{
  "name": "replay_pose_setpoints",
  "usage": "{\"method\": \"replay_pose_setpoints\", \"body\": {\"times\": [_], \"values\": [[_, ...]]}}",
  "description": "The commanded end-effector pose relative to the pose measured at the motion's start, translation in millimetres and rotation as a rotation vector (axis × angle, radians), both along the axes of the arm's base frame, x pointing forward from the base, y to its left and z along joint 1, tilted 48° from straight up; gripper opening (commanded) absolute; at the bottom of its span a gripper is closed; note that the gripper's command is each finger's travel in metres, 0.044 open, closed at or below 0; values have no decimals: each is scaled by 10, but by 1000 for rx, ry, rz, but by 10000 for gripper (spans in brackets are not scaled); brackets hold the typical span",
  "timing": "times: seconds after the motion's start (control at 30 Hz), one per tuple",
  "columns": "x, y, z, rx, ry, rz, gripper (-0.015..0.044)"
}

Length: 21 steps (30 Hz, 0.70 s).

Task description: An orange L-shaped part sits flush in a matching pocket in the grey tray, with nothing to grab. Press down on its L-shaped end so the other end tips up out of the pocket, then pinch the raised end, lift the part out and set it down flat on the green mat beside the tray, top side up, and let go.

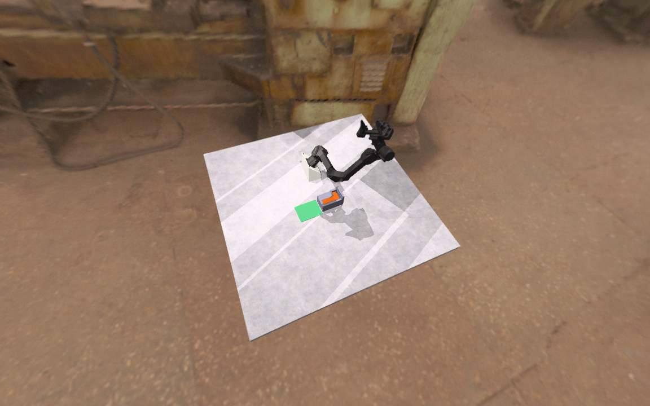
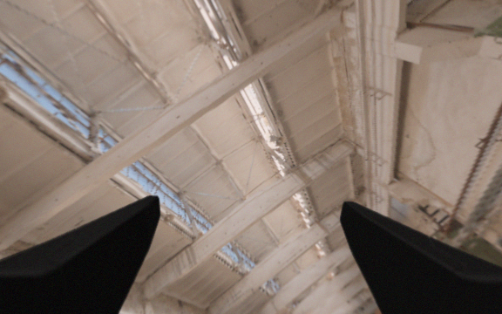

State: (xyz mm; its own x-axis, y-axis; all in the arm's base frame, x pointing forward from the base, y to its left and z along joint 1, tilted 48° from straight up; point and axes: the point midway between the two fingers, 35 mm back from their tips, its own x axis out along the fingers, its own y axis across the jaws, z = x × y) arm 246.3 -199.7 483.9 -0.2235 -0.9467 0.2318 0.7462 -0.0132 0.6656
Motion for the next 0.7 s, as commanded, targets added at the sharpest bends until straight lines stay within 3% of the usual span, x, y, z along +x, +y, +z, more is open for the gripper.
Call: {"method": "replay_pose_setpoints", "body": {"times": [0.0,0.27,0.33,0.6,0.67], "values": [[-21,-10,19,-6,7,-8,374],[-676,-133,394,-125,38,-207,180],[-692,-121,518,-169,70,-223,180],[-1729,66,923,-339,6,-509,180],[-1780,128,974,-367,24,-531,180]]}}
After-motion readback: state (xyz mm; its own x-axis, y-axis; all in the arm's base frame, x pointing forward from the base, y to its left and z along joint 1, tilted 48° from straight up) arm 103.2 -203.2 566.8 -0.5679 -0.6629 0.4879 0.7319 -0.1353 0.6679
